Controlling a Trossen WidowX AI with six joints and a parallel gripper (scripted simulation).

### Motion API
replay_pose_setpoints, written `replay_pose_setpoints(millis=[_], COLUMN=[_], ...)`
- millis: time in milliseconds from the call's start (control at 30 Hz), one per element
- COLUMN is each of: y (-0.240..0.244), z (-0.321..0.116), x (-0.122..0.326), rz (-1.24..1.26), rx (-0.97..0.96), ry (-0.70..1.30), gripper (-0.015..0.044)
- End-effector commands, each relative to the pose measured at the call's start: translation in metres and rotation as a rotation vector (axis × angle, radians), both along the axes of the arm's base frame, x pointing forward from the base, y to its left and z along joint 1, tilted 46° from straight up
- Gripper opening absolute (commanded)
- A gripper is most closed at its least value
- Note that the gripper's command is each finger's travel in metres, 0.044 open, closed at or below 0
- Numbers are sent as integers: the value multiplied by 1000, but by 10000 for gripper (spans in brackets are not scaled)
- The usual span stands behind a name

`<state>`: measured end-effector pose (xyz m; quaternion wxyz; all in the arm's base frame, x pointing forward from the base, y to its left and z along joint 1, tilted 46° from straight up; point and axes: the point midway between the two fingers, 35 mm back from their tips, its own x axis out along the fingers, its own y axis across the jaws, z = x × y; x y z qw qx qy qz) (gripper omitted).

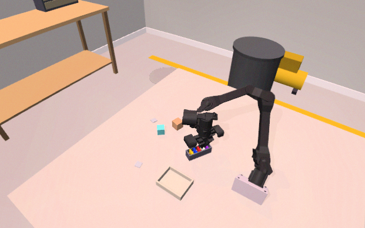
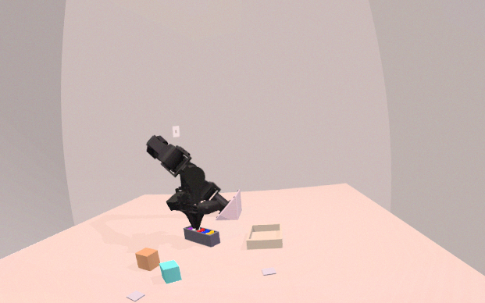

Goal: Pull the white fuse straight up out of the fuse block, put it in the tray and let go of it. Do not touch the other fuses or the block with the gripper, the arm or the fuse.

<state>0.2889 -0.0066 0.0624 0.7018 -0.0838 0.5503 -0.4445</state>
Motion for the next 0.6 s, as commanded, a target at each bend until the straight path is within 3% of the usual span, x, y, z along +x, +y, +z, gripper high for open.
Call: replay_pose_setpoints(millis=[0, 567], y=[2, 8], z=[2, 7], x=[1, 1], rz=[-2, -1], rx=[3, 2], ry=[-5, -4], gripper=[0, 0])
